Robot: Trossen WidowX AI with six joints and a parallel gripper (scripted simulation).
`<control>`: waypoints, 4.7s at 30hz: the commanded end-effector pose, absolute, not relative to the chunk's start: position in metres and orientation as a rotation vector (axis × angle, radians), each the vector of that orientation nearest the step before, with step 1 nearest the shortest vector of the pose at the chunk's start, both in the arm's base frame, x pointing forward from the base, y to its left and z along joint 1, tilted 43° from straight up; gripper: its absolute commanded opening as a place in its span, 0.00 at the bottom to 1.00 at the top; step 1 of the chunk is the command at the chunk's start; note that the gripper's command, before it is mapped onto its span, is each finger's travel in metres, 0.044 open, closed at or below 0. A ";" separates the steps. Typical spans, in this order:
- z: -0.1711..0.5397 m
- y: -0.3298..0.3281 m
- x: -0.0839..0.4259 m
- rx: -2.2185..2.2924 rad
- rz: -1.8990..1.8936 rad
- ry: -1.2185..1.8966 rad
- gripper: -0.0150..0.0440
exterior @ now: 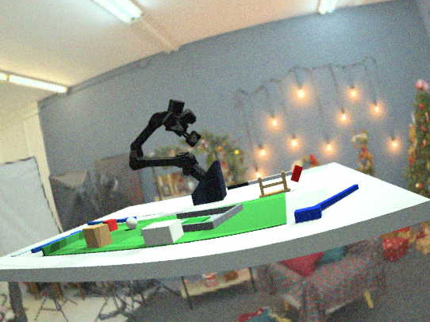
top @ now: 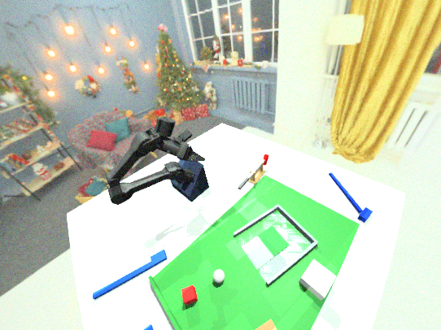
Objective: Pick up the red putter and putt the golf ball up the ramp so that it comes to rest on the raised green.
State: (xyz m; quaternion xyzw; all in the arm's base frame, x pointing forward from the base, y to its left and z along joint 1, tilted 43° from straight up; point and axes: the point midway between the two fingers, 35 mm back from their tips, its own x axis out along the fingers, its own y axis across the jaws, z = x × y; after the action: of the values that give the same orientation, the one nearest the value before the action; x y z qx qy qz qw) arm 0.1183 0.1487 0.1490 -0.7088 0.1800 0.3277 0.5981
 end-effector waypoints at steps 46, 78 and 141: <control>-0.108 0.135 0.222 -1.720 1.069 1.431 1.00; -0.129 0.116 0.227 -1.713 1.066 1.425 0.78; 0.078 0.061 0.273 -1.091 0.196 1.496 0.25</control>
State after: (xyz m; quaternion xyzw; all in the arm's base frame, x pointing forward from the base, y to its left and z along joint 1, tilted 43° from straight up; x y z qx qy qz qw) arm 0.2724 0.0729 0.0636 -0.4906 0.6440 0.1171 0.5752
